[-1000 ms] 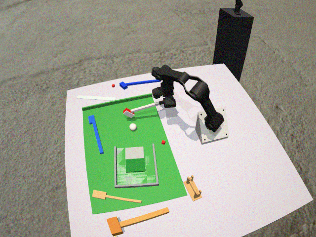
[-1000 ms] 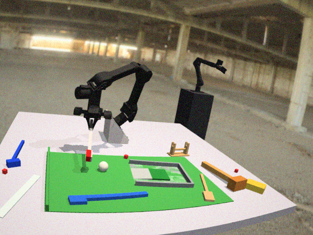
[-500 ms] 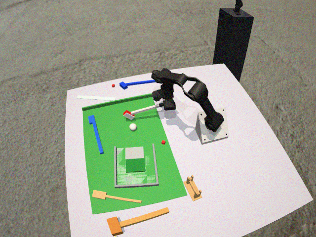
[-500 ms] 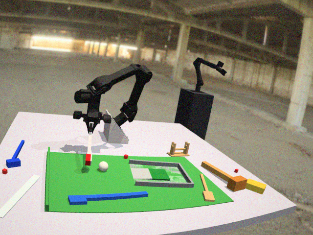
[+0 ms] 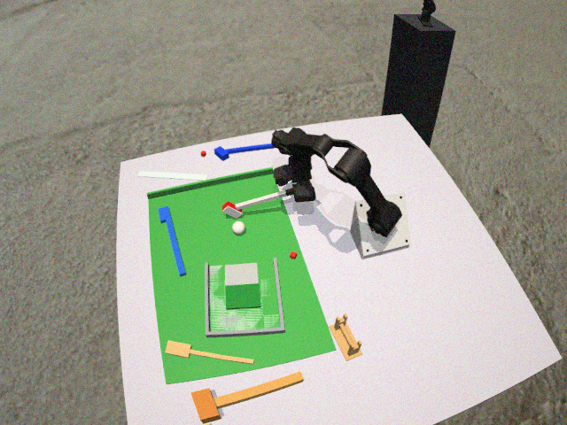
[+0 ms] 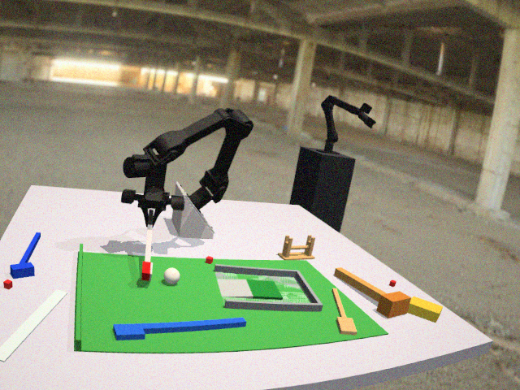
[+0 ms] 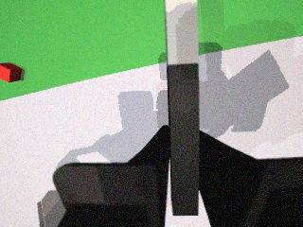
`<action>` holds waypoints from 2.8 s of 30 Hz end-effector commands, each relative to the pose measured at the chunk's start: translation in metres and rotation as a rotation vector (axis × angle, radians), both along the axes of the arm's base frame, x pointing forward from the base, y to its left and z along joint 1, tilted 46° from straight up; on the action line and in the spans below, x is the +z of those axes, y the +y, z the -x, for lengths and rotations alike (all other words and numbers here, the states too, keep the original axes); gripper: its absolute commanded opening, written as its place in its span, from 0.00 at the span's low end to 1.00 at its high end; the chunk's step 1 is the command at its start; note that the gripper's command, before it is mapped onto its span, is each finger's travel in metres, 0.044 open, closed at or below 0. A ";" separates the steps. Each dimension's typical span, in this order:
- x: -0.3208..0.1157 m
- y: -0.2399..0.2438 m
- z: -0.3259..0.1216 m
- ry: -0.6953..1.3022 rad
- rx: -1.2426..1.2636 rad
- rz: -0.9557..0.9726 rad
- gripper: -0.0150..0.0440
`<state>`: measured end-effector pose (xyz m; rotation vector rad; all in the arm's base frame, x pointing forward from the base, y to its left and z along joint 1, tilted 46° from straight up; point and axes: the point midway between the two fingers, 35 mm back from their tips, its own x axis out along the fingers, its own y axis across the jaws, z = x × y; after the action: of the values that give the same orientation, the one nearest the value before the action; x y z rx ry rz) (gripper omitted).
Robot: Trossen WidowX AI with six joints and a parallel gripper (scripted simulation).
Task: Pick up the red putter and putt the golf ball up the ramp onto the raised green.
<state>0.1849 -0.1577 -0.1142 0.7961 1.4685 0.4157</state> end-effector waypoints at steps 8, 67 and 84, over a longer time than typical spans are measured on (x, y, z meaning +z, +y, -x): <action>0.000 -0.001 0.000 0.000 0.000 0.000 0.25; 0.111 0.041 -0.018 0.005 -0.016 -0.020 0.25; 0.111 0.041 -0.018 0.005 -0.016 -0.020 0.25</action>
<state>0.2034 -0.1169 -0.0032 0.8241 1.4643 0.4191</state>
